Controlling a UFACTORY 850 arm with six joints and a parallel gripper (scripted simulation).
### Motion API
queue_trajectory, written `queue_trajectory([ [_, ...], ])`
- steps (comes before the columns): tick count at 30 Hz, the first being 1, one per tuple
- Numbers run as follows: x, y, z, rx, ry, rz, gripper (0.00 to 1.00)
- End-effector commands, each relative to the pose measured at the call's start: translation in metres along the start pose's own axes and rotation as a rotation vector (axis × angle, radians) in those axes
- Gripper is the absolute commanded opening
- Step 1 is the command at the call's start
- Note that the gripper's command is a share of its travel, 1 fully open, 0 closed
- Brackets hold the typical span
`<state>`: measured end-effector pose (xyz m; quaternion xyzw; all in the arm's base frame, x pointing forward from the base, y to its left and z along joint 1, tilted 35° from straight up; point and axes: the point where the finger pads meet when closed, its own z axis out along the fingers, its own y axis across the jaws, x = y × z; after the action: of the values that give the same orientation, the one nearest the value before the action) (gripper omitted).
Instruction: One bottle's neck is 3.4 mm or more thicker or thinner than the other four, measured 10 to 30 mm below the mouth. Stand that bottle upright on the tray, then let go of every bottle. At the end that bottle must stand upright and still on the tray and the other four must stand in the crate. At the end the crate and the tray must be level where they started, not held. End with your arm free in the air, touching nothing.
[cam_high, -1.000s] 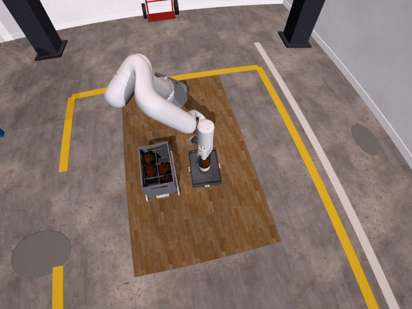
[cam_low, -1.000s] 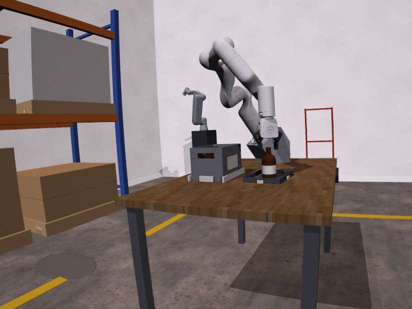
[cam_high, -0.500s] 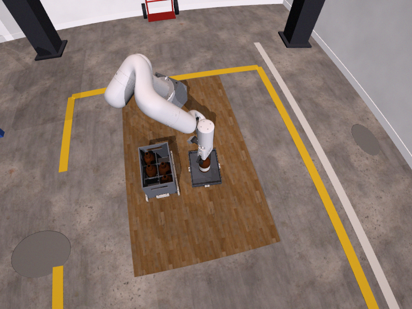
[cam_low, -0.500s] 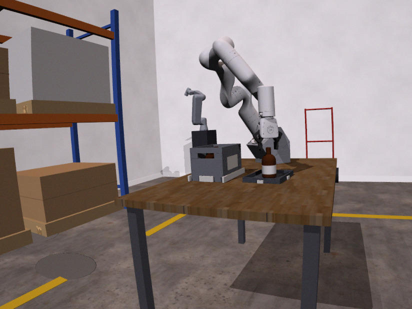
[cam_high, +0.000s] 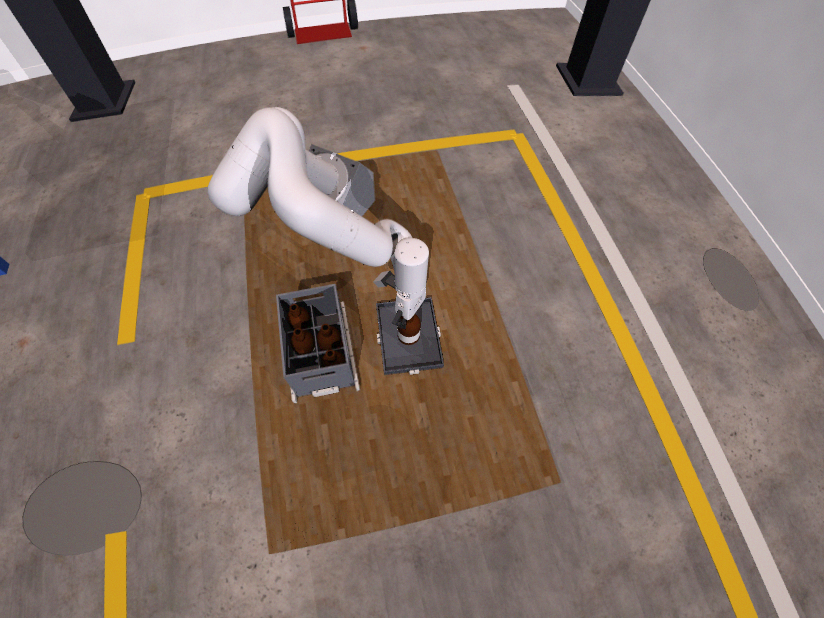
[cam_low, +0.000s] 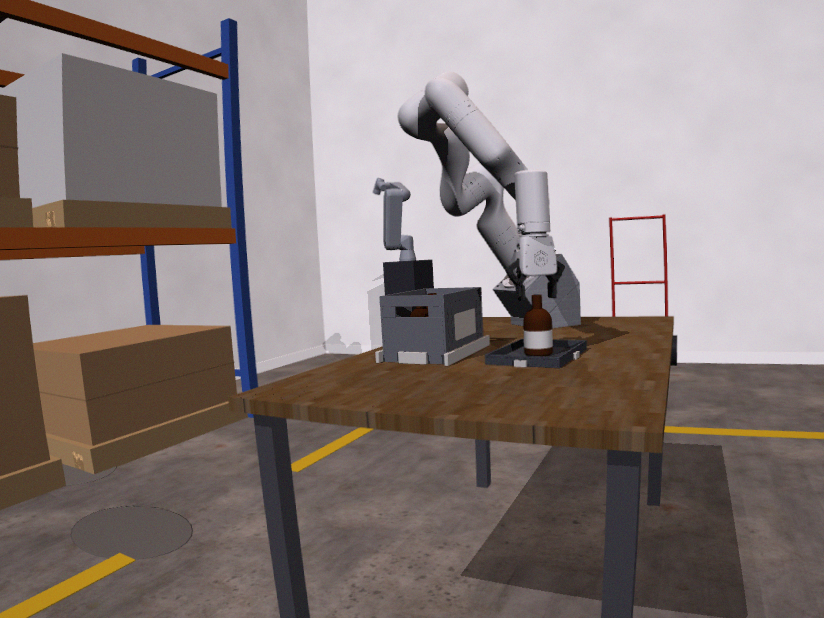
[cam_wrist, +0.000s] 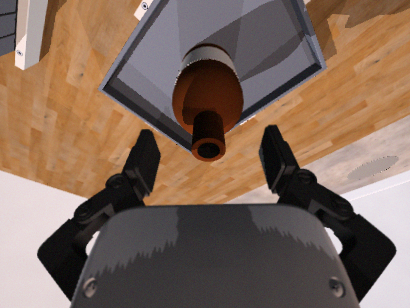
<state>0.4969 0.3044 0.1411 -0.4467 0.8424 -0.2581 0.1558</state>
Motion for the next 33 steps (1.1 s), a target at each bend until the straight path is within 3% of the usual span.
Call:
queue_trajectory([
  [1,-0.001,0.0,-0.005,0.0,-0.001,0.0,1.0],
  [33,-0.001,0.0,-0.07,0.0,-0.001,0.0,1.0],
])
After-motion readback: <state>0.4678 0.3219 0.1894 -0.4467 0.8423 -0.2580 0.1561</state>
